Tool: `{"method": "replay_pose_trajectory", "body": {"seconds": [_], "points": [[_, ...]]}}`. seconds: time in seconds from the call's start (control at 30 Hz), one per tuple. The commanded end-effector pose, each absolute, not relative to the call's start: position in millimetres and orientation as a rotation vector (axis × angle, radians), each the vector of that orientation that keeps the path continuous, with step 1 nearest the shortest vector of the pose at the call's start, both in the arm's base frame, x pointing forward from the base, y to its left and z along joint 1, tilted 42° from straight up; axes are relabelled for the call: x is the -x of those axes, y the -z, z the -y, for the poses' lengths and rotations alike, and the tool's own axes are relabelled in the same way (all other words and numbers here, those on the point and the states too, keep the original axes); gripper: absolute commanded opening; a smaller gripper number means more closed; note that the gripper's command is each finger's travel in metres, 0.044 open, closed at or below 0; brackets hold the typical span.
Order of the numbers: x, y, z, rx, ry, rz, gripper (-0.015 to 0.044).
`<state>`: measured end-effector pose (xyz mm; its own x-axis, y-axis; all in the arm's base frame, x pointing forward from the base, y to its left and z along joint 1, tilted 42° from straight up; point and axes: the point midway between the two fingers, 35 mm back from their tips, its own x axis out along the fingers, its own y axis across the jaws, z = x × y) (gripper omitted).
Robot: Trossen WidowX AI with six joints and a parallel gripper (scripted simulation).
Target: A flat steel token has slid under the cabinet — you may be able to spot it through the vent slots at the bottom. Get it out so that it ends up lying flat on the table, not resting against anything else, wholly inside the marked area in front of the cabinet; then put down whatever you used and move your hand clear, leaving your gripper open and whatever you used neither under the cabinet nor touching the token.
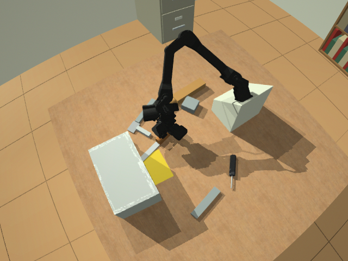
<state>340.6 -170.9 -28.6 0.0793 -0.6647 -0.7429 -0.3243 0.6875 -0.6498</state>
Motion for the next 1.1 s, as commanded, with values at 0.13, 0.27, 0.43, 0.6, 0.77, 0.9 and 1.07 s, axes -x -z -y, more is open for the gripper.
{"method": "replay_pose_trajectory", "body": {"seconds": [0.13, 0.27, 0.43, 0.6, 0.77, 0.9, 1.07], "points": [[-351, 30, 168, 0.846, 0.311, -1.518, 0.0000], [-355, 31, 167, 0.846, 0.311, -1.518, 0.0000], [-360, 32, 165, 0.846, 0.311, -1.517, 0.0000], [-365, 32, 164, 0.846, 0.311, -1.517, 0.0000], [-370, 33, 162, 0.846, 0.311, -1.517, 0.0000], [-374, 34, 161, 0.845, 0.311, -1.517, 0.0000], [-379, 34, 159, 0.845, 0.311, -1.516, 0.0000]]}}
